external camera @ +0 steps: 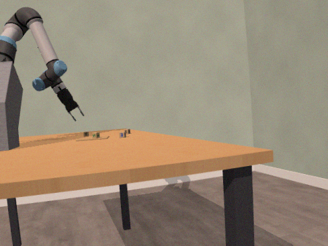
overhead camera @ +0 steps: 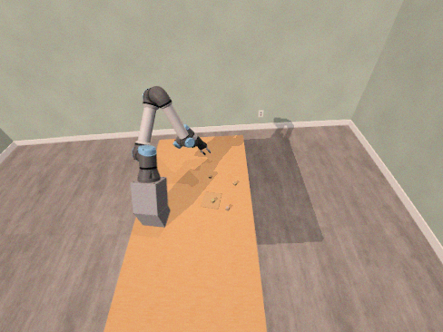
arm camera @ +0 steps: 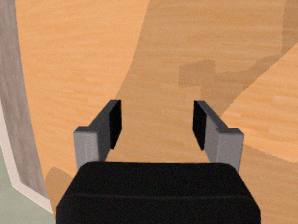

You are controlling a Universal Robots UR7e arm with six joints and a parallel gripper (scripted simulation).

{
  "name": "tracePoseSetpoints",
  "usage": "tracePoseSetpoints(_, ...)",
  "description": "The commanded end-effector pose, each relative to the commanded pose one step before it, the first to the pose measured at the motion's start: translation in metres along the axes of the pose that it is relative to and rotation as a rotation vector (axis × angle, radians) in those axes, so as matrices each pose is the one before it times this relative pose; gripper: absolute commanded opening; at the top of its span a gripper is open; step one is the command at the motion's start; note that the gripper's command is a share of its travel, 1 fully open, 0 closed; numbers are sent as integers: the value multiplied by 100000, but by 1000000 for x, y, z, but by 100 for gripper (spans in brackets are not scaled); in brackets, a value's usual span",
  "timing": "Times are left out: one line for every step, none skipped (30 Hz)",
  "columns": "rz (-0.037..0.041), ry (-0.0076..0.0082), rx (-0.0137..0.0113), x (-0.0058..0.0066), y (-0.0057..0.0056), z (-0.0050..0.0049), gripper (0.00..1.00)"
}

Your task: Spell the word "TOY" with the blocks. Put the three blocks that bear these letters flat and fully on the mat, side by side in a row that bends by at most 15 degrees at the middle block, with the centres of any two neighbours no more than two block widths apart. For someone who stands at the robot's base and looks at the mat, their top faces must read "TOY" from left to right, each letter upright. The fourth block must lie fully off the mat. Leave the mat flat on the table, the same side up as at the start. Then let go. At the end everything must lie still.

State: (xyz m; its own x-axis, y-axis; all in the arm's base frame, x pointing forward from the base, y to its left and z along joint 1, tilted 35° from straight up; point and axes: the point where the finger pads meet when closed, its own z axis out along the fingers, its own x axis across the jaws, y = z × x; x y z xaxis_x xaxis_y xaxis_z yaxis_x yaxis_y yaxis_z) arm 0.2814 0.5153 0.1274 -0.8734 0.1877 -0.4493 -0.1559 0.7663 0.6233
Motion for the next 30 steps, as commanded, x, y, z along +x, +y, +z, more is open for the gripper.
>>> tracePoseSetpoints(-4566,7764,10445,-12787,-40979,12131,100)
tracePoseSetpoints(-828,1911,2059,-2025,-8846,2629,100)
tracePoseSetpoints(-768,1975,1970,-1824,-8806,2491,100)
tracePoseSetpoints(0,0,0,0,0,0,100)
tracePoseSetpoints(0,0,0,0,0,0,100)
tracePoseSetpoints(-860,2498,2285,-1958,-10711,2840,100)
tracePoseSetpoints(-755,2517,2089,-1614,-10352,2568,100)
tracePoseSetpoints(-657,2515,1892,-1287,-9952,2303,100)
tracePoseSetpoints(-567,2492,1698,-982,-9517,2048,100)
tracePoseSetpoints(-483,2451,1509,-702,-9051,1804,100)
tracePoseSetpoints(-407,2392,1328,-449,-8561,1574,100)
tracePoseSetpoints(-339,2316,1156,-226,-8052,1359,100)
tracePoseSetpoints(-279,2224,996,-34,-7529,1161,100)
tracePoseSetpoints(-226,2120,848,128,-6997,981,100)
tracePoseSetpoints(-180,2004,713,260,-6463,819,100)
tracePoseSetpoints(-144,1917,604,371,-6052,688,100)
tracePoseSetpoints(-117,1908,527,486,-5898,593,100)
tracePoseSetpoints(-86,1771,423,552,-5369,472,100)
tracePoseSetpoints(-61,1630,334,592,-4851,369,100)
tracePoseSetpoints(-41,1484,259,609,-4346,282,100)
tracePoseSetpoints(0,0,0,0,0,0,100)
tracePoseSetpoints(0,0,0,0,0,0,100)
tracePoseSetpoints(-25,1337,196,605,-3857,210,100)
tracePoseSetpoints(-14,1189,145,582,-3387,152,100)
tracePoseSetpoints(-5,1044,104,545,-2937,107,100)
tracePoseSetpoints(1,901,73,496,-2511,73,100)
tracePoseSetpoints(4,764,49,439,-2109,47,100)
tracePoseSetpoints(6,633,32,377,-1733,29,100)
tracePoseSetpoints(6,509,20,312,-1387,17,100)
tracePoseSetpoints(6,395,12,247,-1072,9,100)
